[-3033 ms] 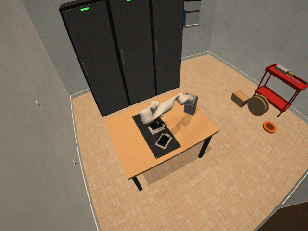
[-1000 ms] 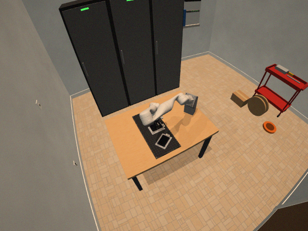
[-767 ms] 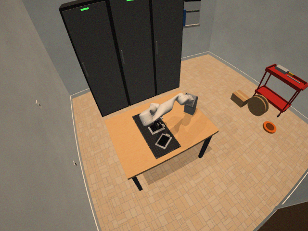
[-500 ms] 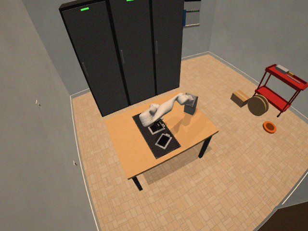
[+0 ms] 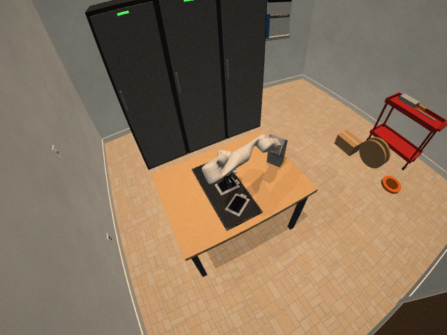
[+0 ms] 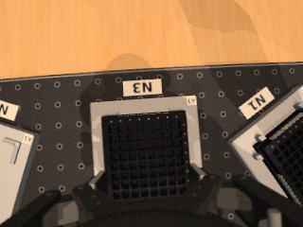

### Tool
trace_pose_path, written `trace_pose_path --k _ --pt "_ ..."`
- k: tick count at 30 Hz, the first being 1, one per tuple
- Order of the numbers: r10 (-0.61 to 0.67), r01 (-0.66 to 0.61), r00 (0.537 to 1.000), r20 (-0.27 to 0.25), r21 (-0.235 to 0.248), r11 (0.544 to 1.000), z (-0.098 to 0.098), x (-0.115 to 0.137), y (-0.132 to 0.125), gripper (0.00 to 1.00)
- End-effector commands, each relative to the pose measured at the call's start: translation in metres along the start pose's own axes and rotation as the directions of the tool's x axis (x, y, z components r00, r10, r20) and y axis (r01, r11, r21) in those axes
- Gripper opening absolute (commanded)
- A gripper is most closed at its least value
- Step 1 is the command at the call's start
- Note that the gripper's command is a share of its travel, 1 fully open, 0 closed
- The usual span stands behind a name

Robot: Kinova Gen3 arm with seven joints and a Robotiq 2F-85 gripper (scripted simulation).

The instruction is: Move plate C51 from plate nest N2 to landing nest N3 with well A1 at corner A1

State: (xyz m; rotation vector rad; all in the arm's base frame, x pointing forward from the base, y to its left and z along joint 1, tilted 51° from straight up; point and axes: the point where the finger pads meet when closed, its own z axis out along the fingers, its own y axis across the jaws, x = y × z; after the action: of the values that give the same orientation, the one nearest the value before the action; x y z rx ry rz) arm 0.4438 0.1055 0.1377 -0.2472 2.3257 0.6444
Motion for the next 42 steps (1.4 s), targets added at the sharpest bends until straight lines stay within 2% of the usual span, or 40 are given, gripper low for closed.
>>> trace_pose_path --k 1,42 --pt "0.0 0.0 1.0 0.002 0.0 1.0 -0.0005 -0.0007 -0.0001 0.0" --pt "0.0 0.0 1.0 0.002 0.0 1.0 0.0058 -0.0013 -0.0001 0.0"
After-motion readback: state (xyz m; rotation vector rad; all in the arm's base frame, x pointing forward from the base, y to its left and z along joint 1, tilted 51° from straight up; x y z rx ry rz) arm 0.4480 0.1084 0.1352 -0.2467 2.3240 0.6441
